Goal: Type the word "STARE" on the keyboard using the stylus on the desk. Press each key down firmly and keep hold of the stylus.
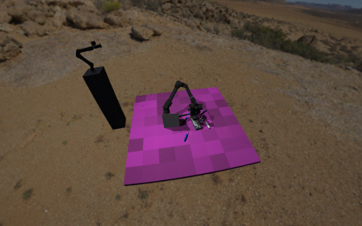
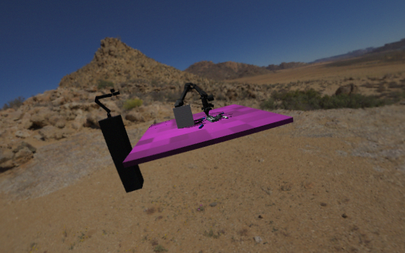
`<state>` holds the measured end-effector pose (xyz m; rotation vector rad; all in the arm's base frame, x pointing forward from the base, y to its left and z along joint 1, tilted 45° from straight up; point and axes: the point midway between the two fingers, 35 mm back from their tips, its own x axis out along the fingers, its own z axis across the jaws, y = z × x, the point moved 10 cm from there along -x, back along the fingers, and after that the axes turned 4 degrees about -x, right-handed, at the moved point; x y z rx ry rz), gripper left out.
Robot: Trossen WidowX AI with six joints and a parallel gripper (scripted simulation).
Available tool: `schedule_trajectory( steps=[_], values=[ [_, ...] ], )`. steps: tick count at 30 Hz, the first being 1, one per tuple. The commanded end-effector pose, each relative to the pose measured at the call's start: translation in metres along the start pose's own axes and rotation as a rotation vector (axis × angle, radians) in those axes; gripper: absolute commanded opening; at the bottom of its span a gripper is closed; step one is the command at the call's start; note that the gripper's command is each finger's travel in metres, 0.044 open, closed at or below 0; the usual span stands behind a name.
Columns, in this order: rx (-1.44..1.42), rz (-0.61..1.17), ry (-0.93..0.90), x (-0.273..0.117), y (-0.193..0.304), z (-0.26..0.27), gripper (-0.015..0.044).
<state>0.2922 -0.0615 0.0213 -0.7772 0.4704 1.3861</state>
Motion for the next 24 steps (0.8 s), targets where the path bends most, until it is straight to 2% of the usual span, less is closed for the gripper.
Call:
schedule_trajectory(
  steps=[1, 10, 14, 16, 24],
  values=[
    [0.017, 0.007, -0.007, 0.002, 0.005, 0.003, 0.0],
    [0.017, 0.007, -0.007, 0.0, 0.005, 0.003, 0.0],
    [0.017, 0.008, -0.003, -0.048, 0.004, 0.002, 0.0],
    [0.017, 0.008, -0.004, -0.058, 0.004, 0.002, 0.0],
    [0.024, -0.004, -0.003, -0.054, 0.005, 0.001, 0.0]
  ],
)
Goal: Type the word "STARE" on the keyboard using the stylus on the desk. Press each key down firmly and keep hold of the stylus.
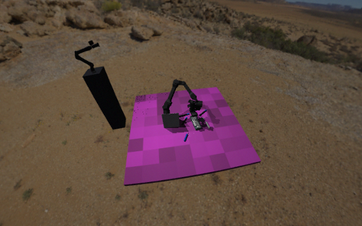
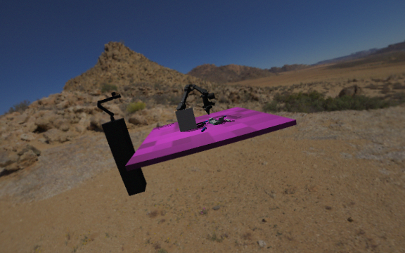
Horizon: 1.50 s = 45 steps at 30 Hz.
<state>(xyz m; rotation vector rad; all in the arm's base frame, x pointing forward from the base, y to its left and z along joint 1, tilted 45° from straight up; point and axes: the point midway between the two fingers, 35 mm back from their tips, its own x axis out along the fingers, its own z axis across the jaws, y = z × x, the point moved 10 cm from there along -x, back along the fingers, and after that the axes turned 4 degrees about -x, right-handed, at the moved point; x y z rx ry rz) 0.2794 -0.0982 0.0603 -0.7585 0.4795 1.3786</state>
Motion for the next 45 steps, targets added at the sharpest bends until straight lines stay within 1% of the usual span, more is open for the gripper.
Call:
schedule_trajectory(
  steps=[1, 2, 5, 6, 8, 13, 22, 32, 34, 45],
  values=[
    [0.004, -0.001, 0.0, 0.001, 0.0, 0.0, 0.0],
    [-0.001, 0.0, 0.0, 0.0, 0.0, 0.0, 0.0],
    [0.018, 0.002, 0.005, 0.001, 0.0, -0.002, 0.0079],
    [0.076, 0.006, 0.021, 0.002, 0.002, -0.008, 0.0105],
    [0.293, 0.015, 0.081, 0.005, 0.01, -0.031, 0.015],
    [0.86, 0.0, 0.239, 0.015, 0.039, -0.087, 0.015],
    [1.421, -0.07, 0.399, 0.028, 0.081, -0.134, 0.015],
    [2.038, -0.235, 0.584, 0.043, 0.13, -0.176, 0.015],
    [2.108, -0.261, 0.605, 0.045, 0.136, -0.18, 0.015],
    [2.112, -0.262, 0.606, 0.045, 0.136, -0.18, 0.015]
  ],
)
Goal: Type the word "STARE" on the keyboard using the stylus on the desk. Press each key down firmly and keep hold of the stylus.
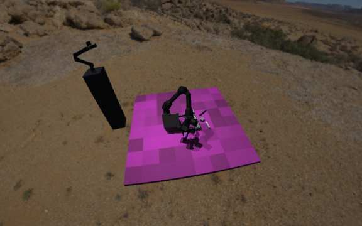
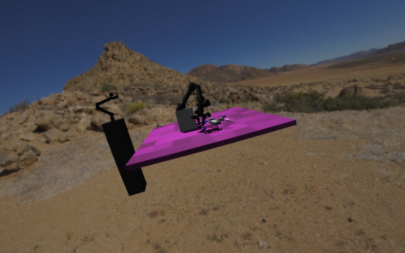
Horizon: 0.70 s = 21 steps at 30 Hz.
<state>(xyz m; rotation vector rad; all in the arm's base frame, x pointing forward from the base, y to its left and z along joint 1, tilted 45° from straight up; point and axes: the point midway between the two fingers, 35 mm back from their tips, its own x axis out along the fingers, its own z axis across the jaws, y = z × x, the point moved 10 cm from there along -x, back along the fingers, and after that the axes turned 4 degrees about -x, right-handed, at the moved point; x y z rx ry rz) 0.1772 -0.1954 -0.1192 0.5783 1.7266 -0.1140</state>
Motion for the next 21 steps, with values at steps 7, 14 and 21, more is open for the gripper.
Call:
schedule_trajectory(
  steps=[7, 14, 21],
  values=[
    [0.028, -0.009, 0.006, 0.006, 0.001, -0.001, 0.015],
    [0.028, -0.009, 0.006, 0.009, 0.003, -0.001, 0.015],
    [0.028, -0.008, 0.006, 0.013, 0.005, -0.001, 0.015]
  ],
)
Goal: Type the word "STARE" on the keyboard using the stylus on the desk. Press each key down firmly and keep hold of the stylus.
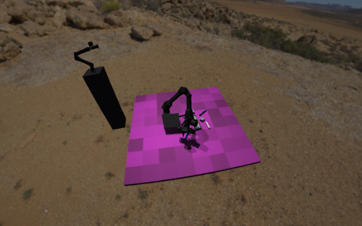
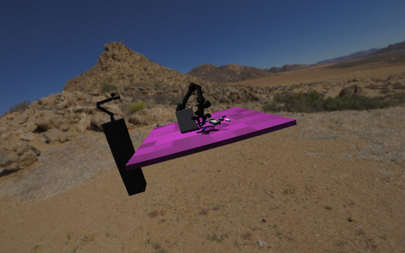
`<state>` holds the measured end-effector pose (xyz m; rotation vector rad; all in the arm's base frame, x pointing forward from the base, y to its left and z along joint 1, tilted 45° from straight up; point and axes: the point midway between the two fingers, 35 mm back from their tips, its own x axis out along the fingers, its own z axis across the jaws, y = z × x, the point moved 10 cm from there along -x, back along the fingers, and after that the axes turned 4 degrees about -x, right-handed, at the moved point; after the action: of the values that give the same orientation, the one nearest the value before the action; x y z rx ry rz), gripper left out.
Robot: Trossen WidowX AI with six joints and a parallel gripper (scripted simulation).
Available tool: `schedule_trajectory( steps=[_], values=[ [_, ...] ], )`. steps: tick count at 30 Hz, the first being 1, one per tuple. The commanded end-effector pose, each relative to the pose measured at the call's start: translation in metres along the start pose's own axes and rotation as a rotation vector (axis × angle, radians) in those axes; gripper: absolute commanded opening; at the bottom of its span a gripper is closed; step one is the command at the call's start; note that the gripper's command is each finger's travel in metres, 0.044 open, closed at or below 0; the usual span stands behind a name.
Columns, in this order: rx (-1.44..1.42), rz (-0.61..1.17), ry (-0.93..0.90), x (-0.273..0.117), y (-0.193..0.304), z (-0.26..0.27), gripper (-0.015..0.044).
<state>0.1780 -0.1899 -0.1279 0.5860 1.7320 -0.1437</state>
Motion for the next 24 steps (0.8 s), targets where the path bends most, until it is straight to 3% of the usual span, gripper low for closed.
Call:
schedule_trajectory(
  steps=[1, 24],
  values=[
    [0.003, 0.004, 0.005, 0.004, 0.002, -0.002, 0.015],
    [0.003, 0.005, 0.006, 0.015, 0.009, 0.0, 0.015]
  ],
)
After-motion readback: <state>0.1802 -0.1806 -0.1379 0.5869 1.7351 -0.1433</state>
